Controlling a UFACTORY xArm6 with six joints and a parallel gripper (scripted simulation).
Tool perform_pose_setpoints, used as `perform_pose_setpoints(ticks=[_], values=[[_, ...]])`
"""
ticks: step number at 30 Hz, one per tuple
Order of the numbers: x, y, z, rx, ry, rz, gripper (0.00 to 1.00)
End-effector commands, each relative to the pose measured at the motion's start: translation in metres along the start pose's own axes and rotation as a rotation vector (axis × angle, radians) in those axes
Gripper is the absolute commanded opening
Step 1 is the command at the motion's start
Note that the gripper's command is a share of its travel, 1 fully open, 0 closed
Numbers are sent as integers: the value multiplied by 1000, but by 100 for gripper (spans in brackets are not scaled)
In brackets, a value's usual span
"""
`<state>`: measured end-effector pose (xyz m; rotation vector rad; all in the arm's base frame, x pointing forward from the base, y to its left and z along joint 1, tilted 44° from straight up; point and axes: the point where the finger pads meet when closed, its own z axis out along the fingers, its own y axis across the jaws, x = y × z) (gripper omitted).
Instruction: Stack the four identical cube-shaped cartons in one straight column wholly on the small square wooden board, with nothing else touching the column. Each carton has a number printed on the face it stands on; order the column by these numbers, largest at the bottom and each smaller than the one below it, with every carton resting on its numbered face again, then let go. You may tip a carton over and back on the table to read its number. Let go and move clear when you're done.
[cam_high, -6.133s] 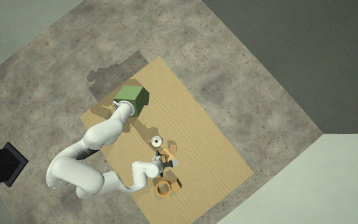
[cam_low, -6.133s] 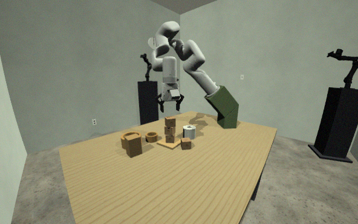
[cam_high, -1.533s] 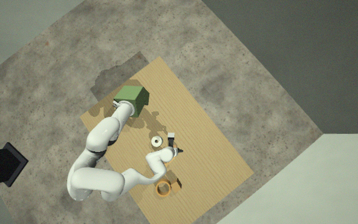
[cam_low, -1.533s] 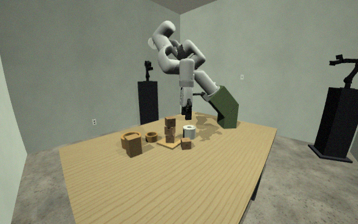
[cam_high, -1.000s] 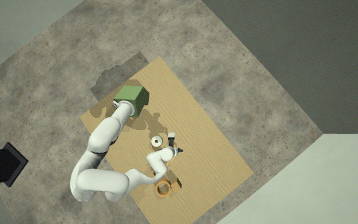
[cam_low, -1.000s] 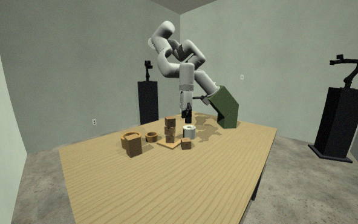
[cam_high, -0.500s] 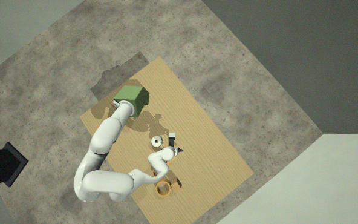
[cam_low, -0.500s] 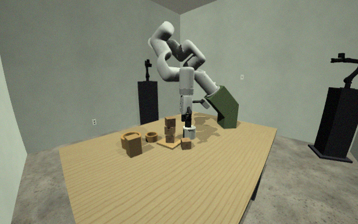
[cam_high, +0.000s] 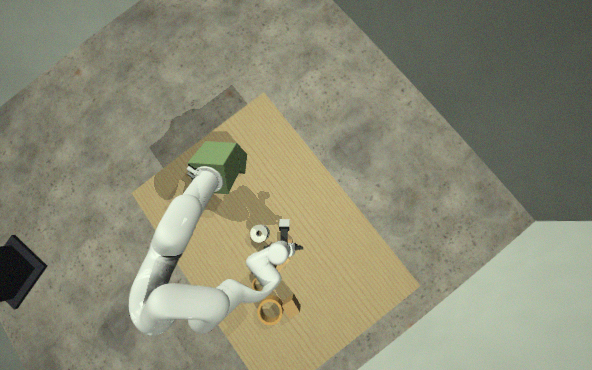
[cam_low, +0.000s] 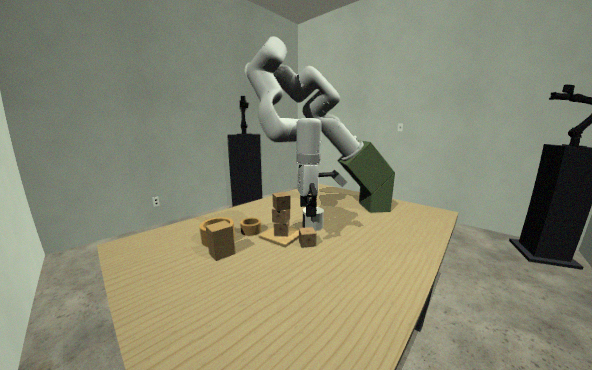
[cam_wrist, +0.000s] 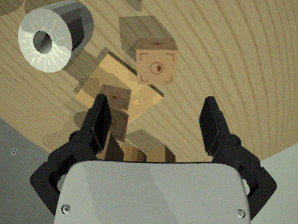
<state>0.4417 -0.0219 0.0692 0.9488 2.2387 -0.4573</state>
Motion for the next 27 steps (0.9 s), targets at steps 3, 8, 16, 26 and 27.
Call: perform_pose_setpoints(ticks=[3,8,16,26,27], values=[[-1,2,13,-2,-3,1,100],[-1,2,17,-2,-3,1,100],[-1,2,30,-2,-3,1,100],[-1,1,43,-3,-1,1,100],[0,1,44,-3,-1,1,100]])
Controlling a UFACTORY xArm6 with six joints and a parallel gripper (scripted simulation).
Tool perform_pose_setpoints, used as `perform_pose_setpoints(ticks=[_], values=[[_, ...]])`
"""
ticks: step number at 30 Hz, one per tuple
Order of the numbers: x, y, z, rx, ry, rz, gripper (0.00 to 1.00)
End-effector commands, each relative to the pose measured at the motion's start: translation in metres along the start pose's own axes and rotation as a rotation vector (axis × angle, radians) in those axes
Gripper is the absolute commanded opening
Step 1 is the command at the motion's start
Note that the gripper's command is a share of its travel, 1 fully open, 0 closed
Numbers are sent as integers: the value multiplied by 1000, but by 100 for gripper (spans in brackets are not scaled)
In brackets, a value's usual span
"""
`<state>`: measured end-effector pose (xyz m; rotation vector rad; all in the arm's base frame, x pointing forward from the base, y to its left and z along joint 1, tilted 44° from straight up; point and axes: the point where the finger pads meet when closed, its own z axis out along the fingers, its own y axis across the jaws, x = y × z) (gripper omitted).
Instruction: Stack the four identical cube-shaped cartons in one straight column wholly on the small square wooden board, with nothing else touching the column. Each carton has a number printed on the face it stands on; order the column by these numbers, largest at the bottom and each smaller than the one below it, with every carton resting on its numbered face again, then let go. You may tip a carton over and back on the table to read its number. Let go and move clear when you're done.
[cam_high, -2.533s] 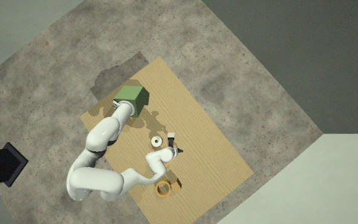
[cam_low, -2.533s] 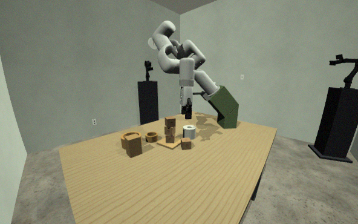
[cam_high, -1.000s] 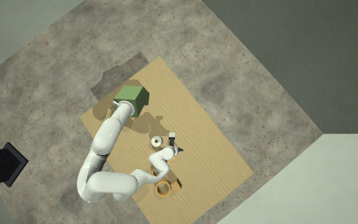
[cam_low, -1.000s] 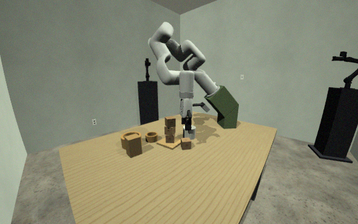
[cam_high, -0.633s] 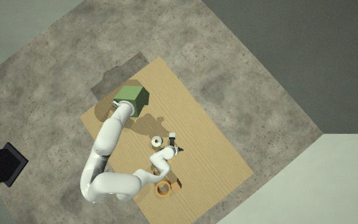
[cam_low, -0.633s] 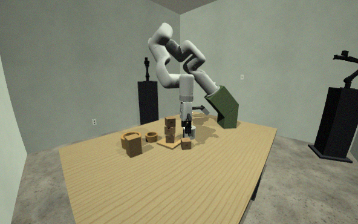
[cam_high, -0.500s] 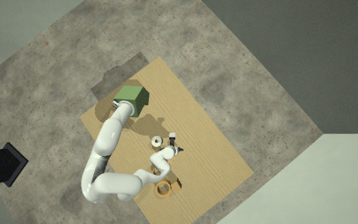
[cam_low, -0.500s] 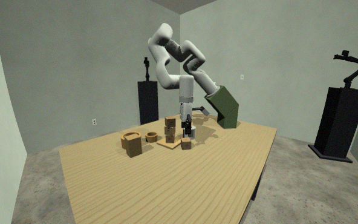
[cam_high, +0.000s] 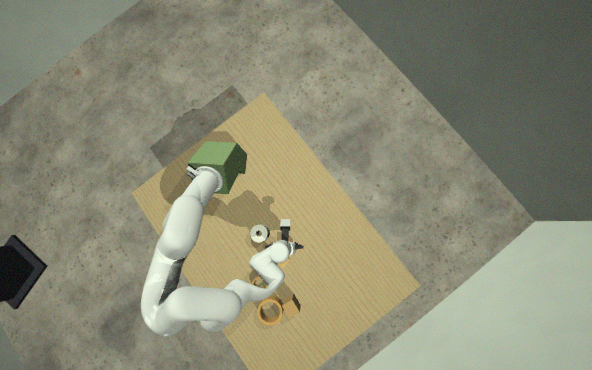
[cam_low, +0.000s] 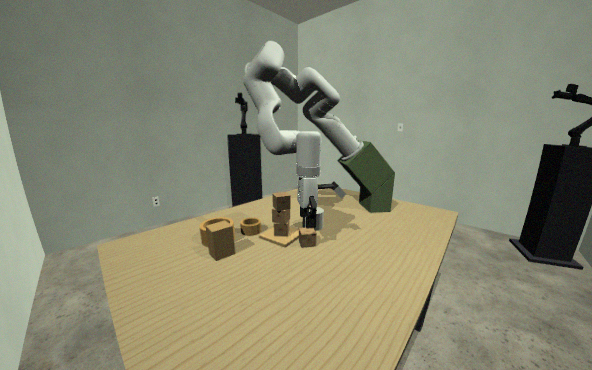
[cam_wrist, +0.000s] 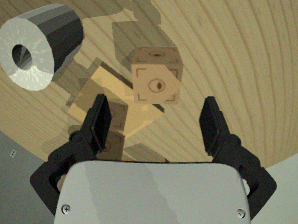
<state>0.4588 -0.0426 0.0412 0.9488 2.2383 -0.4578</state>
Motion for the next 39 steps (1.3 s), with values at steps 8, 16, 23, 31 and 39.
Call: perform_pose_setpoints(ticks=[8,16,23,31,39], values=[[-1,1,16,-3,-1,0,100],[-1,1,24,-3,-1,0,100],[-1,2,31,-3,-2,1,100],[-1,2,38,-3,-2,0,100],[-1,1,44,-3,-1,0,100]])
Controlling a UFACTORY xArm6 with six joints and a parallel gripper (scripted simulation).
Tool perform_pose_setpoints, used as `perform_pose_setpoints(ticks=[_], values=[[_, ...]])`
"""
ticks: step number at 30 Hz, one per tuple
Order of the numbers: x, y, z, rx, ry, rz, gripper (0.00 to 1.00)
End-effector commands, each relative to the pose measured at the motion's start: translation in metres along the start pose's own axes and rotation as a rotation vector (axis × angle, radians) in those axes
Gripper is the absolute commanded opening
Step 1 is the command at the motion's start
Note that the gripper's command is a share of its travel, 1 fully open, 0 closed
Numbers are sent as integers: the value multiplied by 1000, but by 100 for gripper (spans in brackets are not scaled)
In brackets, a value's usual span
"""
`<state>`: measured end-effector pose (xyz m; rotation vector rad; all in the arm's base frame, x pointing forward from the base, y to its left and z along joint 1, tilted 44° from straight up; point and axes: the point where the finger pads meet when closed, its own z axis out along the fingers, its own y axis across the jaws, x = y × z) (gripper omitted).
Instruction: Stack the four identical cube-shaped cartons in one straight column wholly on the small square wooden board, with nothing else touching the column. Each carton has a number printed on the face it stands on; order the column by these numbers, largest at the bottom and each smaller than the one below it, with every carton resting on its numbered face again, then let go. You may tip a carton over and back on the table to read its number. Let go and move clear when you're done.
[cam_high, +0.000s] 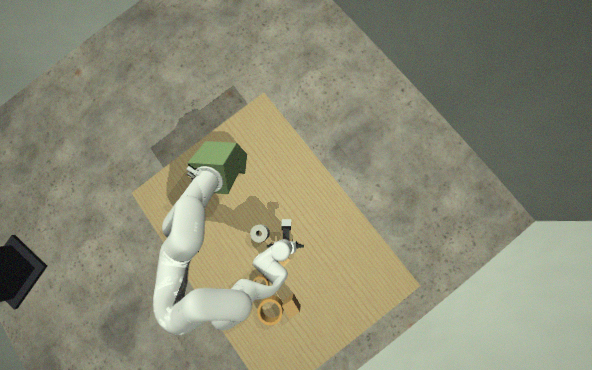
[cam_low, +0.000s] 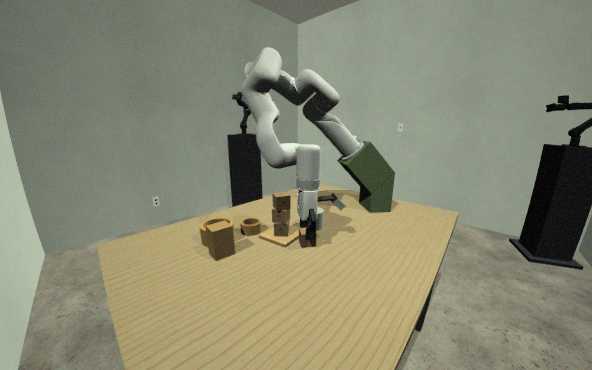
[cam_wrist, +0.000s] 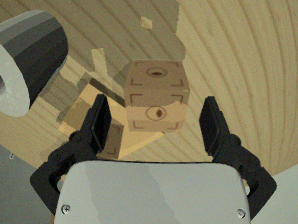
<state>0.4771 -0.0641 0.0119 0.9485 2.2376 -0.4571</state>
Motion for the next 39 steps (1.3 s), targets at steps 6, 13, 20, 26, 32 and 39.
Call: perform_pose_setpoints(ticks=[6,13,20,26,32,39], values=[[0,1,7,-2,0,0,100],[0,1,10,-2,0,0,100],[0,0,13,-2,0,0,100],[0,0,14,-2,0,0,100],[0,0,15,-2,0,0,100],[0,0,16,-2,0,0,100]])
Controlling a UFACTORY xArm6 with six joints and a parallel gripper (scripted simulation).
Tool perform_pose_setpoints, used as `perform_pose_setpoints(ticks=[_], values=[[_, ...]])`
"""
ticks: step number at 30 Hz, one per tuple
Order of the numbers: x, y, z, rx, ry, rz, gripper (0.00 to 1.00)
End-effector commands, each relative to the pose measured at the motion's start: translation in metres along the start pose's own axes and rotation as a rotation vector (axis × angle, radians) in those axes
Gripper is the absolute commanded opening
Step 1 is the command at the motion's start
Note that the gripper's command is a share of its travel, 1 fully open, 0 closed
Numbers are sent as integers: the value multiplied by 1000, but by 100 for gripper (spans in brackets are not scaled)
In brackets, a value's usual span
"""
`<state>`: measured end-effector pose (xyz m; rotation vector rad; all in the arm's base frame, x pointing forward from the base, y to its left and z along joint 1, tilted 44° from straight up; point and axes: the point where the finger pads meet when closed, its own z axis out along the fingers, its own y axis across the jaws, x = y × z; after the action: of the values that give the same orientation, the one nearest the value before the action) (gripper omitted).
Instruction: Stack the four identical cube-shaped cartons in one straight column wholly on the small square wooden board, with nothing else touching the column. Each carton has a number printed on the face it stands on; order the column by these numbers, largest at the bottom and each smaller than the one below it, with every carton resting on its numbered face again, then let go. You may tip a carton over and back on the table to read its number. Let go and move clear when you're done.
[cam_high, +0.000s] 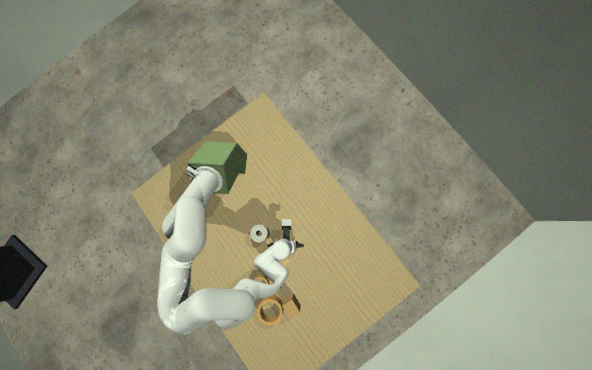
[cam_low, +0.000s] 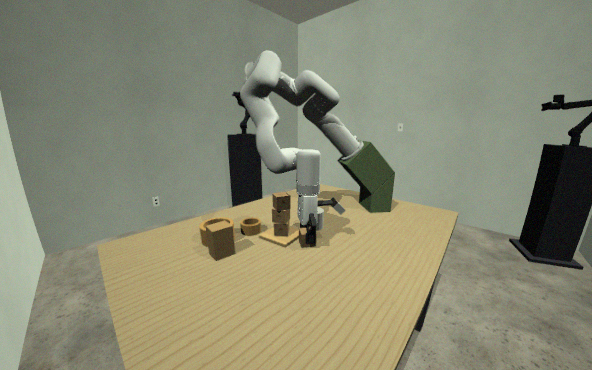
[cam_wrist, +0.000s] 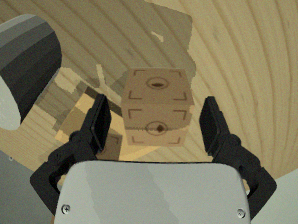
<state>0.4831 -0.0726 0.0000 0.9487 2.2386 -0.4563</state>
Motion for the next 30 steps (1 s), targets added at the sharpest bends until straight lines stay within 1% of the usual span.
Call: perform_pose_setpoints(ticks=[1,23,24,30], values=[[0,1,0,-2,-1,0,100],[0,1,0,-2,-1,0,100],[0,1,0,-2,-1,0,0],[0,1,0,-2,-1,0,0]])
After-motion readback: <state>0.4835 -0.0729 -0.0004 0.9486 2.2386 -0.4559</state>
